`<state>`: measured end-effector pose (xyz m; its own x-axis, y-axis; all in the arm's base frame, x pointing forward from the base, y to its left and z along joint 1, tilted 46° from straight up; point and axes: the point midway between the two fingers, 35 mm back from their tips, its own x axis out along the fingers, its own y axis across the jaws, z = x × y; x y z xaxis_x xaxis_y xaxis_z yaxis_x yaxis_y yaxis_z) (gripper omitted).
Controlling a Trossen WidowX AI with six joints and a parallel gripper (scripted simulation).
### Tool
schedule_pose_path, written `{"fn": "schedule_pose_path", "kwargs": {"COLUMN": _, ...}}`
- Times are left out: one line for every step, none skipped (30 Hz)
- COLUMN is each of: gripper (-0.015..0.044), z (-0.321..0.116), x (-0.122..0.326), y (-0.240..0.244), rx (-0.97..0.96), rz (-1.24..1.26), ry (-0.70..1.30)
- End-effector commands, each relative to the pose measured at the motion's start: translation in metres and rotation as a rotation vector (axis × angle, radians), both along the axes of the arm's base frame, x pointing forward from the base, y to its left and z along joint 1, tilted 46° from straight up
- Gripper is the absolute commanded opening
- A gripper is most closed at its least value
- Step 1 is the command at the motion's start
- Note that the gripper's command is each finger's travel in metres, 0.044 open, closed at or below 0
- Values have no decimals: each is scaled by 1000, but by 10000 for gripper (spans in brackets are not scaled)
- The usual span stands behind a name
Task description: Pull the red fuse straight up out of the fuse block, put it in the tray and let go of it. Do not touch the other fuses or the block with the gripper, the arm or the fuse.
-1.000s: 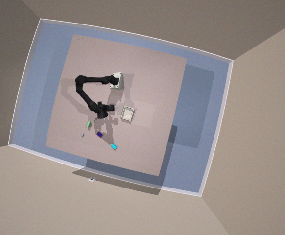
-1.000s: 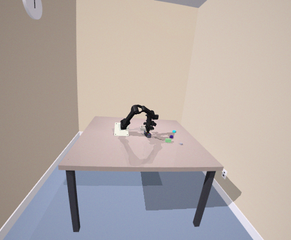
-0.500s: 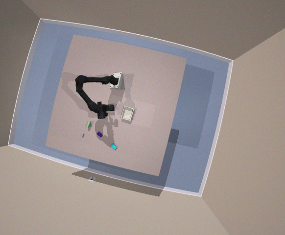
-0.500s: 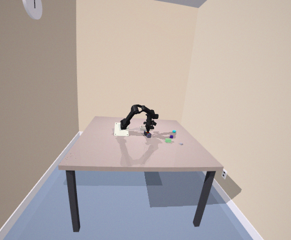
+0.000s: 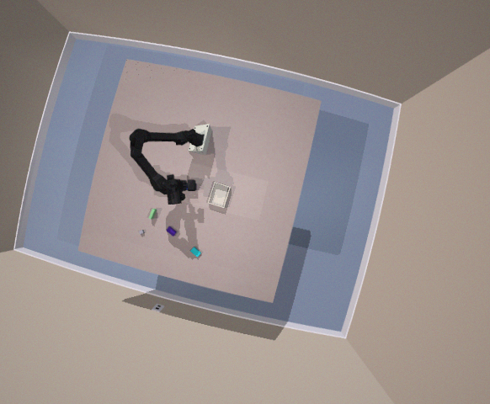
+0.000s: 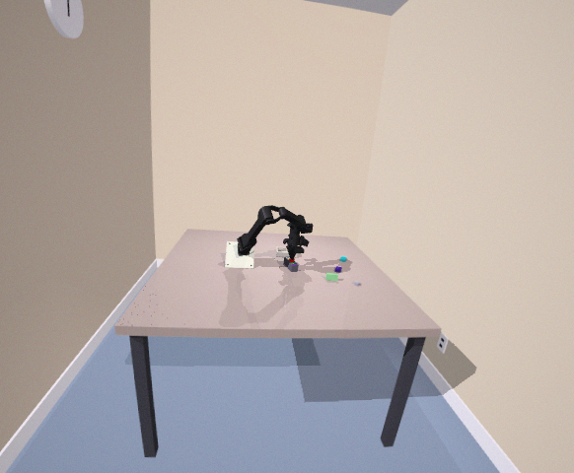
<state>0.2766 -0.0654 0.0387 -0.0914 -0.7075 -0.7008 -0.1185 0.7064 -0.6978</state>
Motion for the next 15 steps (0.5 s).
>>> {"fn": "schedule_pose_path", "kwargs": {"gripper": 0, "z": 3, "x": 1, "y": 3, "rx": 3, "rz": 0, "ry": -8}}
{"fn": "schedule_pose_path", "kwargs": {"gripper": 0, "z": 3, "x": 1, "y": 3, "rx": 3, "rz": 0, "ry": -8}}
{"fn": "schedule_pose_path", "kwargs": {"gripper": 0, "z": 3, "x": 2, "y": 4, "rx": 3, "rz": 0, "ry": -7}}
{"fn": "schedule_pose_path", "kwargs": {"gripper": 0, "z": 4, "x": 2, "y": 4, "rx": 3, "rz": 0, "ry": -7}}
{"fn": "schedule_pose_path", "kwargs": {"gripper": 0, "z": 4, "x": 2, "y": 4, "rx": 3, "rz": 0, "ry": -7}}
{"fn": "schedule_pose_path", "kwargs": {"gripper": 0, "z": 4, "x": 2, "y": 5, "rx": 3, "rz": 0, "ry": -7}}
{"fn": "schedule_pose_path", "kwargs": {"gripper": 0, "z": 5, "x": 2, "y": 5, "rx": 3, "rz": 0, "ry": -7}}
{"fn": "schedule_pose_path", "kwargs": {"gripper": 0, "z": 5, "x": 2, "y": 5, "rx": 3, "rz": 0, "ry": -7}}
{"fn": "schedule_pose_path", "kwargs": {"gripper": 0, "z": 5, "x": 2, "y": 6, "rx": 3, "rz": 0, "ry": -7}}
{"fn": "schedule_pose_path", "kwargs": {"gripper": 0, "z": 6, "x": 2, "y": 6, "rx": 3, "rz": 0, "ry": -7}}
{"fn": "schedule_pose_path", "kwargs": {"gripper": 0, "z": 6, "x": 2, "y": 7, "rx": 3, "rz": 0, "ry": -7}}
{"fn": "schedule_pose_path", "kwargs": {"gripper": 0, "z": 6, "x": 2, "y": 7, "rx": 3, "rz": 1, "ry": -7}}
{"fn": "schedule_pose_path", "kwargs": {"gripper": 0, "z": 7, "x": 2, "y": 7, "rx": 3, "rz": 1, "ry": -7}}
{"fn": "schedule_pose_path", "kwargs": {"gripper": 0, "z": 7, "x": 2, "y": 8, "rx": 3, "rz": 1, "ry": -7}}
{"fn": "schedule_pose_path", "kwargs": {"gripper": 0, "z": 8, "x": 2, "y": 8, "rx": 3, "rz": 1, "ry": -7}}
